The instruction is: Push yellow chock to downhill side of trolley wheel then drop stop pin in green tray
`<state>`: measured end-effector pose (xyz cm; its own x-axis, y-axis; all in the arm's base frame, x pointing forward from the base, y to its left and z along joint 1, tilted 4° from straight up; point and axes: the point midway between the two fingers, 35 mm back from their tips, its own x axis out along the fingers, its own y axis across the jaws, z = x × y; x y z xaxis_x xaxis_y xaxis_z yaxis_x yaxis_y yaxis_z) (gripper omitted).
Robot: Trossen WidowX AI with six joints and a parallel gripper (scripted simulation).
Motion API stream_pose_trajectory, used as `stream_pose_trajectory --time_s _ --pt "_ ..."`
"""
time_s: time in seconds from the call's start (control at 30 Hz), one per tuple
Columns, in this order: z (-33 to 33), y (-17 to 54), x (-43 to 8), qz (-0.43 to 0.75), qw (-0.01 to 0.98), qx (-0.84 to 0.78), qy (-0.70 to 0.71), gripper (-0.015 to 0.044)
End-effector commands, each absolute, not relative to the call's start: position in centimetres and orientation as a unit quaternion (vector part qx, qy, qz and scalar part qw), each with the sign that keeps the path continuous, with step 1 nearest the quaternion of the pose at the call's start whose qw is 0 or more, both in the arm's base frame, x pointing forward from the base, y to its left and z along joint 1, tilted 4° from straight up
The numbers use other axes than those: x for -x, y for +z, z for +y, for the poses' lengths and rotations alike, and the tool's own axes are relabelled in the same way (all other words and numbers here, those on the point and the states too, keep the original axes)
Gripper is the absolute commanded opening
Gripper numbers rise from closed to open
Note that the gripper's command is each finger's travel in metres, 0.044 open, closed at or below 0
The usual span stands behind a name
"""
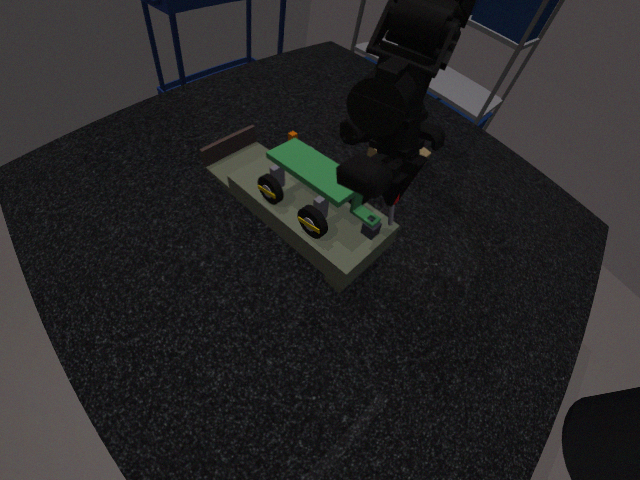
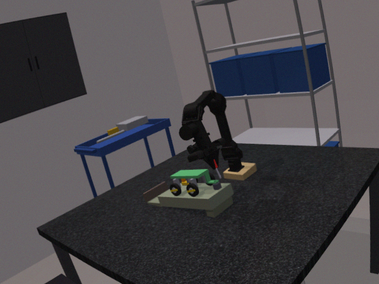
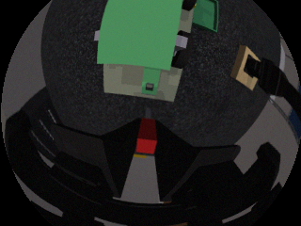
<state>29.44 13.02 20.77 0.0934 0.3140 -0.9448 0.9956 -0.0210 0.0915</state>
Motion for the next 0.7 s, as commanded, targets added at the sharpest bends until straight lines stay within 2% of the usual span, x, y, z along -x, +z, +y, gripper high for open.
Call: stream_pose_trajectory --time_s 0.0,0.67 --pt "13.2 20.8 -28.7 0.545 0.437 -0.599 -0.391 0.0000" --pt "13.5 19.9 -22.1 0.546 0.435 -0.598 -0.392 0.0000"
